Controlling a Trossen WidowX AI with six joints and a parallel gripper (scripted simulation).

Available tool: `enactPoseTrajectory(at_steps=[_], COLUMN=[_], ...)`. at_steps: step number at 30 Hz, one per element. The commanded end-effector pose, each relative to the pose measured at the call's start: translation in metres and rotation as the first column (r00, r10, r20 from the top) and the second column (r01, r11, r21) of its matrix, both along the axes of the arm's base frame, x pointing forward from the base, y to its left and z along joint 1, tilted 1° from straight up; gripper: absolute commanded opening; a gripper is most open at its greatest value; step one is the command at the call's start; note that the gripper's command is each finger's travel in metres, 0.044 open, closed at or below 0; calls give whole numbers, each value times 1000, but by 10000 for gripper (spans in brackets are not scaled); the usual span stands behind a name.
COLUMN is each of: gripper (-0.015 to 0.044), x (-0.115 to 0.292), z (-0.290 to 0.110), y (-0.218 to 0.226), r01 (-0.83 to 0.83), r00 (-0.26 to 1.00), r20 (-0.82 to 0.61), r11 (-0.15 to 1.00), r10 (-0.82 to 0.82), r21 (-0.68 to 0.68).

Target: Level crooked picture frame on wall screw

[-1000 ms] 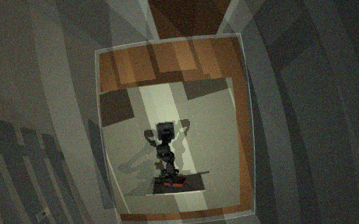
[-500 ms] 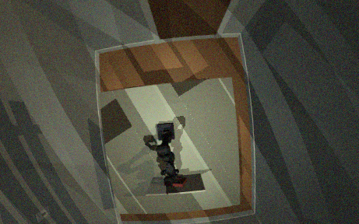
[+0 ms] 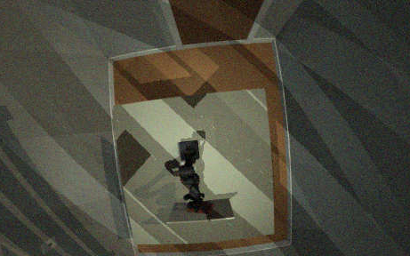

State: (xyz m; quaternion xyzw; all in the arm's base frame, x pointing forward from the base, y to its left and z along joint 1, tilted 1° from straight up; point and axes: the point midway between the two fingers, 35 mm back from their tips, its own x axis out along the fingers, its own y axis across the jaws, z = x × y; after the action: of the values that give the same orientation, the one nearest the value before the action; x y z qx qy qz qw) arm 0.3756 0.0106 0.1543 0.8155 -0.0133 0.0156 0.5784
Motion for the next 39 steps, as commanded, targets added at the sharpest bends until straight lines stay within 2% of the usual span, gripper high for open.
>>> enactPoseTrajectory(at_steps=[1, 8, 15, 16, 39], gripper=[260, 76, 30, 3, 0], x=[0, 0, 0, 0, 0], z=[0, 0, 0, 0, 4], y=[1, 1, 1, 1, -1], r01=[-5, -5, -5, -5, -5], r00=[1000, 1000, 1000, 1000, 1000], r20=[-1, -1, -1, -1, -1], r11=[1000, 1000, 1000, 1000, 1000], r10=[5, 5, 5, 5, 5], r21=[2, 2, 2, 2, 2])
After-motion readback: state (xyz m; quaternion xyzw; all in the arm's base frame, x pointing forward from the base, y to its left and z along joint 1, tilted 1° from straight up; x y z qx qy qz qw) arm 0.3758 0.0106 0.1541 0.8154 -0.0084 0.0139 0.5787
